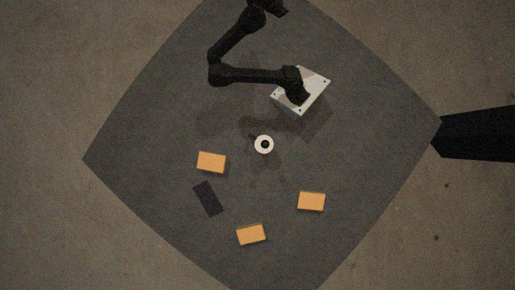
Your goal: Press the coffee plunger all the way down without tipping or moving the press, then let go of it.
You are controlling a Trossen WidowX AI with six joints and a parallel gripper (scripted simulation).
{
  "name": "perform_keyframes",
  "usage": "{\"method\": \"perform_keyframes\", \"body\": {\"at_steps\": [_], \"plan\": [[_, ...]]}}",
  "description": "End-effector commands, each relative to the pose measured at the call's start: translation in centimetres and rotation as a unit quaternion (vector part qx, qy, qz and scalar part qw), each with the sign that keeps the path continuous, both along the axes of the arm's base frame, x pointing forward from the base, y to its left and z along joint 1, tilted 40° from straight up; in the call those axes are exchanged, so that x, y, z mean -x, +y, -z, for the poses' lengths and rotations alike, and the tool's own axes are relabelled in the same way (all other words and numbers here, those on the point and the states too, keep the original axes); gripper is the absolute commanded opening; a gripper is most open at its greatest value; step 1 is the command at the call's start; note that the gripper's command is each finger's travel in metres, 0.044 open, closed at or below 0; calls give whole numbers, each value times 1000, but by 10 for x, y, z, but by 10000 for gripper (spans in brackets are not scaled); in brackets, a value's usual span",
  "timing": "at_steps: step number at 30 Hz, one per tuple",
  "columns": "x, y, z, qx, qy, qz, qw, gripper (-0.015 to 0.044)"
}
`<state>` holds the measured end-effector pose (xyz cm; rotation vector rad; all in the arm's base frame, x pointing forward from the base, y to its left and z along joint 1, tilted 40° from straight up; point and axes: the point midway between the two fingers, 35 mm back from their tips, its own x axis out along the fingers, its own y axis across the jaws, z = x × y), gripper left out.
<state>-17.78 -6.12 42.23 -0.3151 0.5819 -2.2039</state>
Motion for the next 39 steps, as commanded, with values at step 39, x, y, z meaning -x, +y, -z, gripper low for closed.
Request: {"method": "perform_keyframes", "body": {"at_steps": [39], "plan": [[-180,311,287,485,-277,826,-77,440]]}}
